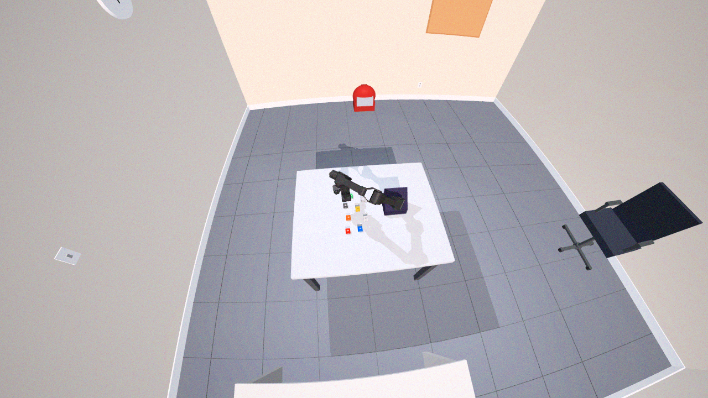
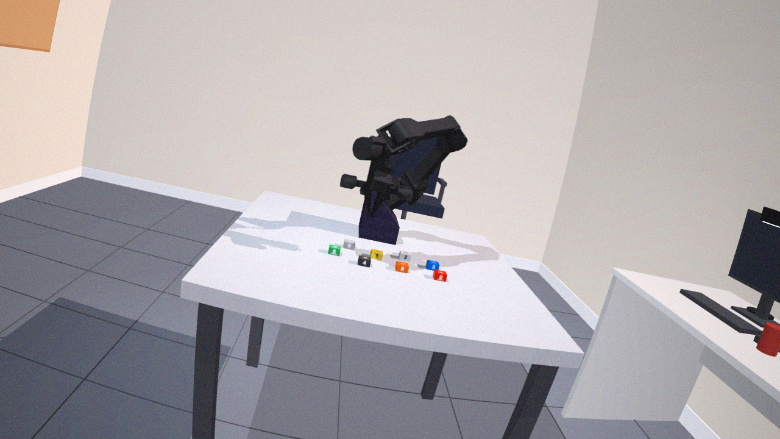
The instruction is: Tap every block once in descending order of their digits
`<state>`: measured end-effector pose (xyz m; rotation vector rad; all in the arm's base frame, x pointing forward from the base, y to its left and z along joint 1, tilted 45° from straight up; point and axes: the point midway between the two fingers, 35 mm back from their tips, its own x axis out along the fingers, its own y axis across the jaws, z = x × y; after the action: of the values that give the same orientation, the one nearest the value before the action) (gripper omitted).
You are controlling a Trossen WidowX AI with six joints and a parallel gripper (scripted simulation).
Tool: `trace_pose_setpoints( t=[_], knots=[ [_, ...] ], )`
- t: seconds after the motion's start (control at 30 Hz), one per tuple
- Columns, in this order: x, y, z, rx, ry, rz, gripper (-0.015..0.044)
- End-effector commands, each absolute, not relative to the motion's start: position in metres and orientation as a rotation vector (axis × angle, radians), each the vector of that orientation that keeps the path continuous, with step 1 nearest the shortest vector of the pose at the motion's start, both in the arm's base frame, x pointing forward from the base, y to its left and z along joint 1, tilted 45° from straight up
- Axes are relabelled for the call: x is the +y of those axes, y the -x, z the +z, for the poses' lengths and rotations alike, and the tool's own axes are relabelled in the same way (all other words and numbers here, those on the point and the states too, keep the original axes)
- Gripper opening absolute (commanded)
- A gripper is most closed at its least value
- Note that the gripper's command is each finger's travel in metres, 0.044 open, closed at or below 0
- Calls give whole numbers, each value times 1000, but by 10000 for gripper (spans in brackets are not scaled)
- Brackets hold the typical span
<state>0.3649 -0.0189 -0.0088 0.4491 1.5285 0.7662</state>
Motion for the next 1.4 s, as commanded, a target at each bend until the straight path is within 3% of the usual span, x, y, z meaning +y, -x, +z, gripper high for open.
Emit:
trace_pose_setpoints(
  t=[0.0,0.17,0.33,1.37],
  knots=[
    [-17,-368,-1,1528,-472,749,20],
    [-10,-368,-8,1527,-472,748,20],
    [38,-360,-56,1526,-474,751,20],
    [61,-356,-79,1526,-475,752,20]
  ],
)
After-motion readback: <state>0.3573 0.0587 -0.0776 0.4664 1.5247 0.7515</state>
